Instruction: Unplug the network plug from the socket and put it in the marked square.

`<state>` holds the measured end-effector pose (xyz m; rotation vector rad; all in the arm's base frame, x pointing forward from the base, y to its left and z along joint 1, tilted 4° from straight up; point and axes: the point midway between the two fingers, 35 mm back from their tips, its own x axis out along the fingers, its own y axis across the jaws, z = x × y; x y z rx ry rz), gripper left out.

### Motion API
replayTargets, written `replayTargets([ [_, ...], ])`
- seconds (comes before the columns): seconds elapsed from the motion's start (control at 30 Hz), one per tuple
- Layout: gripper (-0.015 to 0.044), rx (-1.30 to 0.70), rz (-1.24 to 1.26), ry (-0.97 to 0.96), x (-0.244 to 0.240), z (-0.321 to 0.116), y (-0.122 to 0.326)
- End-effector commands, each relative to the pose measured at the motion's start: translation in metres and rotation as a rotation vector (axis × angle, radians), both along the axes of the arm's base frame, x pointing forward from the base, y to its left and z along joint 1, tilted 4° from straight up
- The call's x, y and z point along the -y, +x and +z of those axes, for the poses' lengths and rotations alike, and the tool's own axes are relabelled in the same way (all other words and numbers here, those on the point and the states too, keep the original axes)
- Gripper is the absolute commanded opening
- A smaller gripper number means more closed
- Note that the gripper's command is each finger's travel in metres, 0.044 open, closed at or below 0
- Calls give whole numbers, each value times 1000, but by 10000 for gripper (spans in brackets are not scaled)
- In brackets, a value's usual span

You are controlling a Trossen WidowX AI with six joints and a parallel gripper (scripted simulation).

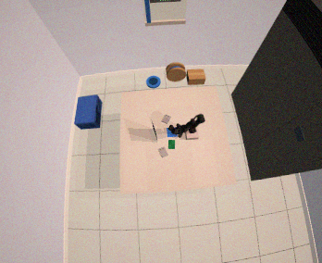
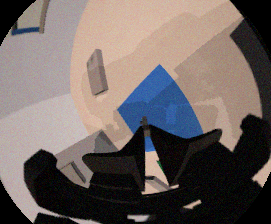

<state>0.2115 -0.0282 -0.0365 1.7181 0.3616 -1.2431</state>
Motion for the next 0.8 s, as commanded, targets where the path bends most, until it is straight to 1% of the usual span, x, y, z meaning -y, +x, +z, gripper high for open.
replayTargets([
  [0.0,79,-1,0,0,0,0,0],
  [0.1,156,-1,0,0,0,0,0],
  [0.77,156,-1,-2,0,-2,8,-3],
])
